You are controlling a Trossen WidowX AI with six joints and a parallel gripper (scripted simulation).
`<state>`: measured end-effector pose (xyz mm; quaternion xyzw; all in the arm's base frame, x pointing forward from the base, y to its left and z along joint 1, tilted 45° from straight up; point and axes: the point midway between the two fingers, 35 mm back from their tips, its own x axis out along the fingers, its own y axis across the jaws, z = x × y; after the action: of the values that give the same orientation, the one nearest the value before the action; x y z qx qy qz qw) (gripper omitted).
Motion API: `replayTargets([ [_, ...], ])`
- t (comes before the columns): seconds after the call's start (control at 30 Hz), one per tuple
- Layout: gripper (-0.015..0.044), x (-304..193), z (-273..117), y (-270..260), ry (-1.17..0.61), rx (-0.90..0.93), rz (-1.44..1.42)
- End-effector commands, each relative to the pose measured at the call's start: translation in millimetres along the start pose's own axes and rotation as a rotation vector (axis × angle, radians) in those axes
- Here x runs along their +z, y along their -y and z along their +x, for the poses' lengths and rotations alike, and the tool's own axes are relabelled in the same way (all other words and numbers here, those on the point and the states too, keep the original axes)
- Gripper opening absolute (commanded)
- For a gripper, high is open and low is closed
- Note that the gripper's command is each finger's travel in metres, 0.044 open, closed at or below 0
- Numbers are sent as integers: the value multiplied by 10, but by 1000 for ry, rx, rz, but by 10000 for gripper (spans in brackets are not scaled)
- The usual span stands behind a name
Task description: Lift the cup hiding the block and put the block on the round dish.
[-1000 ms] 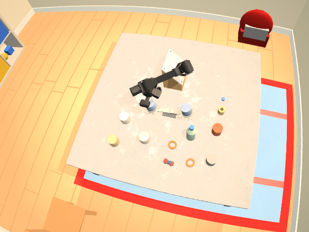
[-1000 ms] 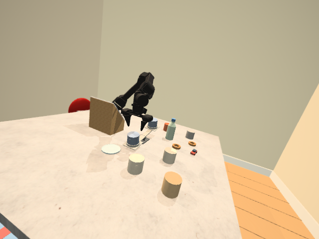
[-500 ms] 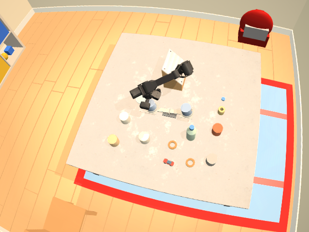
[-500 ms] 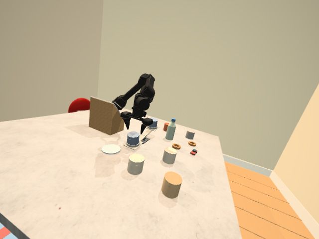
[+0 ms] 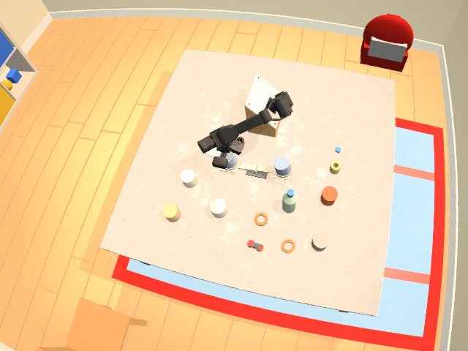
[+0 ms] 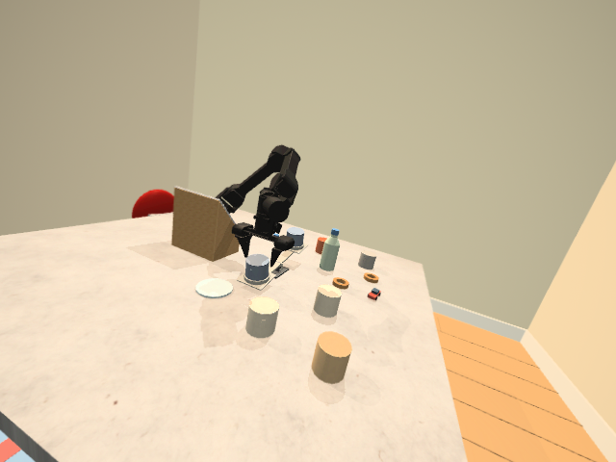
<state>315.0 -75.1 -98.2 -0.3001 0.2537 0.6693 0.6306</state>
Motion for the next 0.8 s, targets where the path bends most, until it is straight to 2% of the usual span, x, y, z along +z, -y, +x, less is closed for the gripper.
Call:
replayTargets([
  [0.0, 440, 15, 78, -13, 8, 2, 6],
  [0.67, 440, 31, 373, -28, 11, 2, 6],
  [0.77, 361, 31, 373, -28, 11, 2, 6],
])
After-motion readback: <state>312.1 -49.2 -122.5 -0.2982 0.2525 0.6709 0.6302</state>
